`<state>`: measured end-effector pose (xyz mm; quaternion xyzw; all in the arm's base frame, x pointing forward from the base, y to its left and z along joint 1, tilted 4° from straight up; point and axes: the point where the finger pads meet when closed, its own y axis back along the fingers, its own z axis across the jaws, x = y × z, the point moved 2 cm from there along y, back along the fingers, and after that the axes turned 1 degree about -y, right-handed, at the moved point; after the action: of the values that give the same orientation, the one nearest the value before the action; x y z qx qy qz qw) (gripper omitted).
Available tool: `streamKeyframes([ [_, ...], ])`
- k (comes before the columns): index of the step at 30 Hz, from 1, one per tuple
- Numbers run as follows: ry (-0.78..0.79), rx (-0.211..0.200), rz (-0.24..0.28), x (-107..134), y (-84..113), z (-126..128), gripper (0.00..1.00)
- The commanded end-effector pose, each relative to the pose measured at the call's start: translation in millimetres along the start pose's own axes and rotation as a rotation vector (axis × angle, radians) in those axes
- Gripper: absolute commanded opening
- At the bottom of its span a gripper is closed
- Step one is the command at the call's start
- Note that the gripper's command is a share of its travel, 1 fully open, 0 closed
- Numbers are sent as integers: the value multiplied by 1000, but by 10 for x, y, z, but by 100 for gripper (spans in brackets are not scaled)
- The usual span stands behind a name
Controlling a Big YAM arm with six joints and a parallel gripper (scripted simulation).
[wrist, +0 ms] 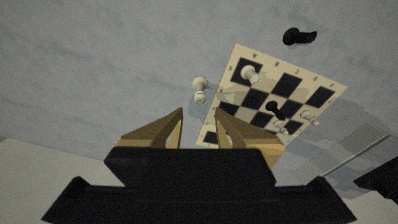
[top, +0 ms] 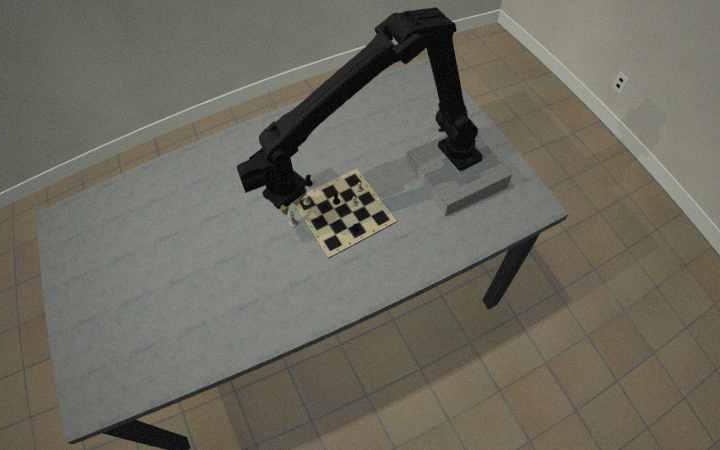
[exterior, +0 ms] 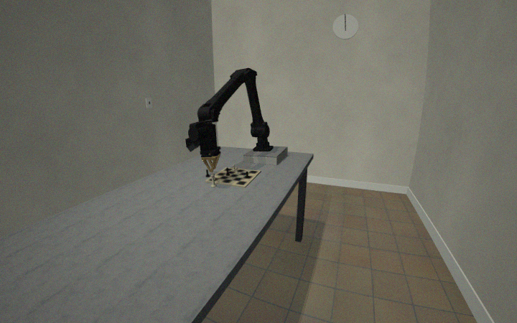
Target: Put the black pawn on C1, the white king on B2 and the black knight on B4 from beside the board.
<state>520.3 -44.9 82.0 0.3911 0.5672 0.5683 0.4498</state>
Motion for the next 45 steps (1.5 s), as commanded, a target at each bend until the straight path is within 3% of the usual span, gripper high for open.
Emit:
streamKeyframes([
  [1,-6,-34,-18,-36,96,208,39],
  [40,-6,-34,-18,-36,97,210,39],
  [45,-7,-25,-15,-16,0,151,39],
])
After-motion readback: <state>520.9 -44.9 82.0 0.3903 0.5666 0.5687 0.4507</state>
